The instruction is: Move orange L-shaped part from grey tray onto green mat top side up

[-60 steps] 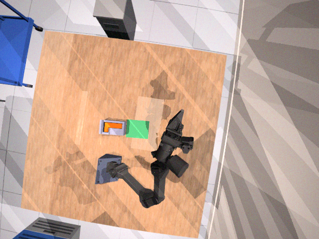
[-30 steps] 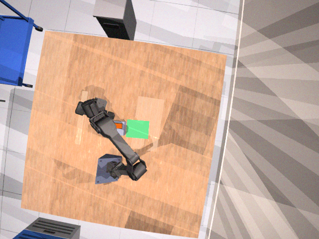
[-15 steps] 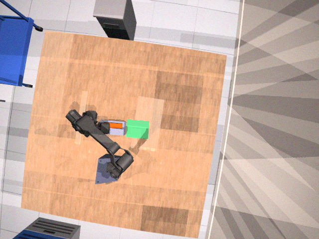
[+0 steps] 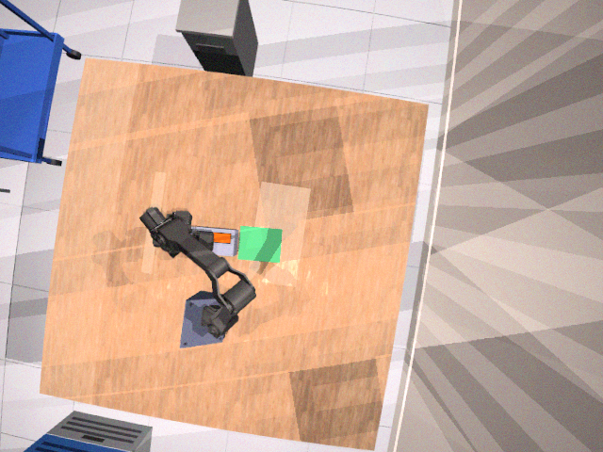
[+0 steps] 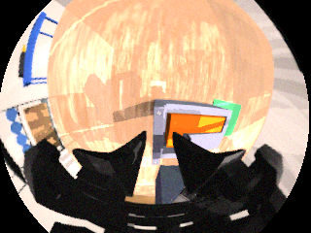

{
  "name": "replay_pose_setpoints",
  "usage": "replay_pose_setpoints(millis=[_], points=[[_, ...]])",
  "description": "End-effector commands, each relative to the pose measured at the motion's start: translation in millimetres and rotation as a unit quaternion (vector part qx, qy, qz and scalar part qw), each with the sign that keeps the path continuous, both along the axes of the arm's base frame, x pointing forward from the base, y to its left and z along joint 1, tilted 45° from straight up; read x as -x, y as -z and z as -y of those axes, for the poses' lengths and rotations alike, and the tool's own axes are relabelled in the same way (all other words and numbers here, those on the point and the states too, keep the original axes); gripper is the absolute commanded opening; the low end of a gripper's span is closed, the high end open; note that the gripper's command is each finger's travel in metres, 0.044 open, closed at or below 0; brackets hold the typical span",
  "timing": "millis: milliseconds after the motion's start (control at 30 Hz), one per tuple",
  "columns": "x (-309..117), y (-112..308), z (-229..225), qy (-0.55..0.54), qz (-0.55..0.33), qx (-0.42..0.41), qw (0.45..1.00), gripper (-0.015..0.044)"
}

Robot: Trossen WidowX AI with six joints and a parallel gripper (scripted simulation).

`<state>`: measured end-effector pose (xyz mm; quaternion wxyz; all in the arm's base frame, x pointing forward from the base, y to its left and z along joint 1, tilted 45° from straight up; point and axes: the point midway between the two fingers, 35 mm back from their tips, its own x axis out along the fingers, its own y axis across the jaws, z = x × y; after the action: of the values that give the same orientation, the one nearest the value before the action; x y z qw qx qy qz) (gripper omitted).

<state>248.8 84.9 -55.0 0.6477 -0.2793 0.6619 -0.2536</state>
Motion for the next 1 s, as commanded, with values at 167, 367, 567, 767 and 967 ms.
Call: replay_pose_setpoints(millis=[167,367,567,767,967], points=[[-0.4,8.5,8.6,-0.004,0.001,0.001,1.000,0.0180],[-0.5,15.6,15.7,-0.004,0.001,0.001,1.000,0.0180],[-0.3,22.5,22.8,-0.004,0.001,0.001,1.000,0.0180],[0.0,26.4,26.9,-0.004,0.001,0.002,1.000,0.0180],[0.0,26.4,26.9,-0.004,0.001,0.002,1.000,0.0180]])
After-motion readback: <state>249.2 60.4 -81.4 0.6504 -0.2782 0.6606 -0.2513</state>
